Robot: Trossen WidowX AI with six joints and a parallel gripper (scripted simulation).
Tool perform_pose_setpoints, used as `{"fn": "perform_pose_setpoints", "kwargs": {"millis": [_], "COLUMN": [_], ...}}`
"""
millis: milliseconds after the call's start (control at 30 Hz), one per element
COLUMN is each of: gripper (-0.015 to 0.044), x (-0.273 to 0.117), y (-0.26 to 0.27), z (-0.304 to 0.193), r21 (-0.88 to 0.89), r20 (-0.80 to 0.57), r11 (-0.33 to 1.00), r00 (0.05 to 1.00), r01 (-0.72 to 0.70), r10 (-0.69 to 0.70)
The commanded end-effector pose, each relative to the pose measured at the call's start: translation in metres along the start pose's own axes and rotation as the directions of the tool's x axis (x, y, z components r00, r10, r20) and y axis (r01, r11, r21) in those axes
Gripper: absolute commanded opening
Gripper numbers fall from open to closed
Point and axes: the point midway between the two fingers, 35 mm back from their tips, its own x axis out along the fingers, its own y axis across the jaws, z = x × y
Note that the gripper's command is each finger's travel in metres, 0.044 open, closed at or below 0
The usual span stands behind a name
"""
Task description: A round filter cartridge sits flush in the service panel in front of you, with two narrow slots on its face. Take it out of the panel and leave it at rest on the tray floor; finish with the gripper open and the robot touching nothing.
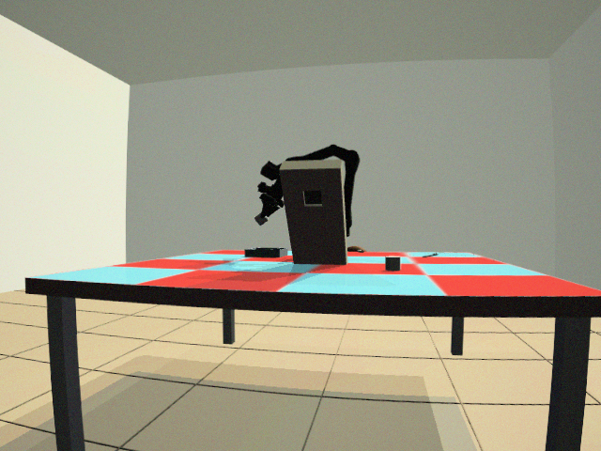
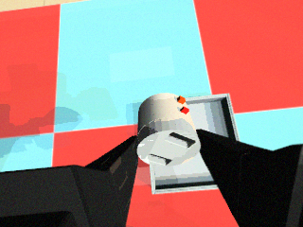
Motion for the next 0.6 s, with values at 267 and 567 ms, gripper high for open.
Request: {"fn": "perform_pose_setpoints", "kwargs": {"millis": [267,567], "gripper": [0.0000,0.0000], "x": [0.033,0.066], "y": [-0.045,-0.046], "z": [-0.030,-0.045], "r21": [0.173,0.174], "r20": [-0.011,-0.011], "r11": [0.979,0.979], "r00": [0.995,0.995], "r01": [0.103,0.103], "r10": [-0.102,-0.103]}}
